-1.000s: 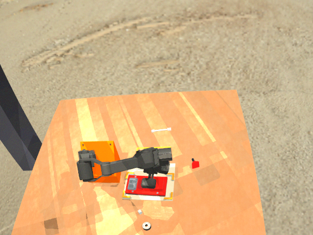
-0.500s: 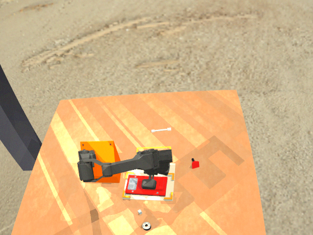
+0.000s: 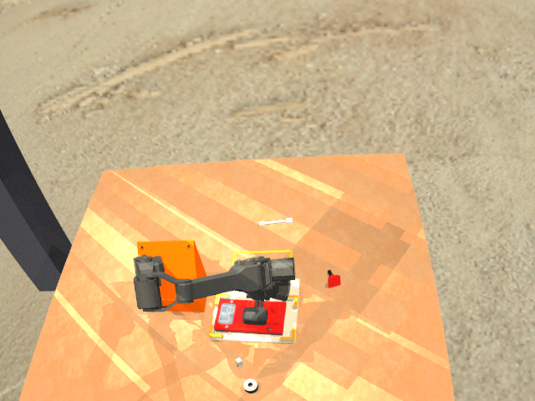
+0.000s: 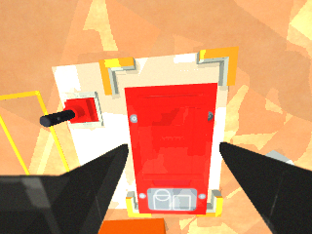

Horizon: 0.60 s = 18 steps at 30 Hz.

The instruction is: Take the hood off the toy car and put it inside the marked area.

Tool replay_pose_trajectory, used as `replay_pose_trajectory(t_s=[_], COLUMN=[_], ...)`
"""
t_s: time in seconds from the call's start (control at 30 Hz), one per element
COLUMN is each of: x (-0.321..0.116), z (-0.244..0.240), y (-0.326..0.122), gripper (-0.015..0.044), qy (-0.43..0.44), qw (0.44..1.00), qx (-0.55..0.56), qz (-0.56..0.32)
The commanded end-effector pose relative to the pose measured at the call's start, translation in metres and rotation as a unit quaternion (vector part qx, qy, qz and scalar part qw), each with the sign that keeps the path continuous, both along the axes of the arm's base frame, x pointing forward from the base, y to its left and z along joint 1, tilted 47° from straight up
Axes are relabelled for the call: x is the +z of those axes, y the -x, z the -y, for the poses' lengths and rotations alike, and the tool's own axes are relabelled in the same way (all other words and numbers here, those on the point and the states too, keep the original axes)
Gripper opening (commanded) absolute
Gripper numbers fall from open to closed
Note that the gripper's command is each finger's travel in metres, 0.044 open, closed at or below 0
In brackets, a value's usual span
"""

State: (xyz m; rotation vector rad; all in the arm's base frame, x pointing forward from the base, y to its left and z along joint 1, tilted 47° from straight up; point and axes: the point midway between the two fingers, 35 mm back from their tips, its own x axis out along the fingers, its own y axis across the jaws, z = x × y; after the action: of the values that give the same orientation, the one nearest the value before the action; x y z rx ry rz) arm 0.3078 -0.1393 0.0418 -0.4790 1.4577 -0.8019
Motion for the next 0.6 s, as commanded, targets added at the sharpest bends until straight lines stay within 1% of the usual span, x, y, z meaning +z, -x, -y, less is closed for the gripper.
replay_pose_trajectory(t_s=[0.0, 0.57], x=[-0.0018, -0.007], z=[0.0021, 0.0076], y=[0.0007, 0.0014], gripper=[0.044, 0.044], qy=[0.002, 0.002], qw=[1.0, 1.0], qx=[0.001, 0.001], qz=[-0.002, -0.002])
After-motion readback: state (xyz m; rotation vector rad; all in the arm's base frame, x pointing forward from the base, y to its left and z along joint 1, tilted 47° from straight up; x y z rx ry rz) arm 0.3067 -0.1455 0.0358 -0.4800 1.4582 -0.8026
